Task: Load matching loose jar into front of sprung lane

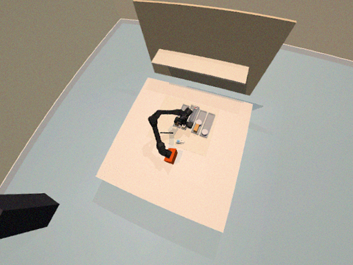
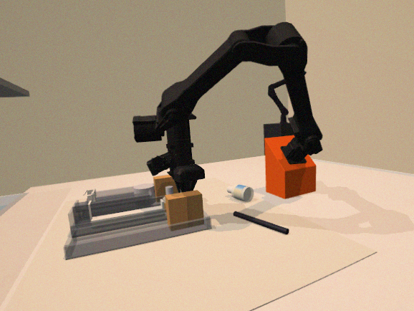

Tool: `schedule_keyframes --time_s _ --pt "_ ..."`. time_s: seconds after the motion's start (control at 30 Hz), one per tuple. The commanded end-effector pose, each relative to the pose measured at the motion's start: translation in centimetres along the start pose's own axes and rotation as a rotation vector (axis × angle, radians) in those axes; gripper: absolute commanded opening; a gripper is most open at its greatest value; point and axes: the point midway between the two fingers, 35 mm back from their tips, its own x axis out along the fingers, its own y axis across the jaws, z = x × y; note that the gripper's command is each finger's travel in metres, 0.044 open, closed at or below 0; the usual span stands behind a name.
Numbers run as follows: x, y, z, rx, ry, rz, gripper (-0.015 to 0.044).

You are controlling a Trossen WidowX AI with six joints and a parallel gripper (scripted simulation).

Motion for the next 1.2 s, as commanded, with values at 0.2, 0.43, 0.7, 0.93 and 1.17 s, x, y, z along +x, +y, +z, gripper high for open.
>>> schedule_keyframes --time_s 0.2,0.43,0.7,0.93,1.17 --pt "0.00 0.07 0.02 -0.009 -0.009 0.004 0.0000" --pt "0.01 0.07 -0.10 -0.009 -0.009 0.004 0.0000" --pt "0.01 -0.02 -0.36 -0.009 -0.009 0.004 0.0000" --pt "0.01 -0.02 -0.36 -0.009 -0.009 0.004 0.0000" --pt "0.00 -0.03 -0.28 -0.009 -0.009 0.004 0.0157"
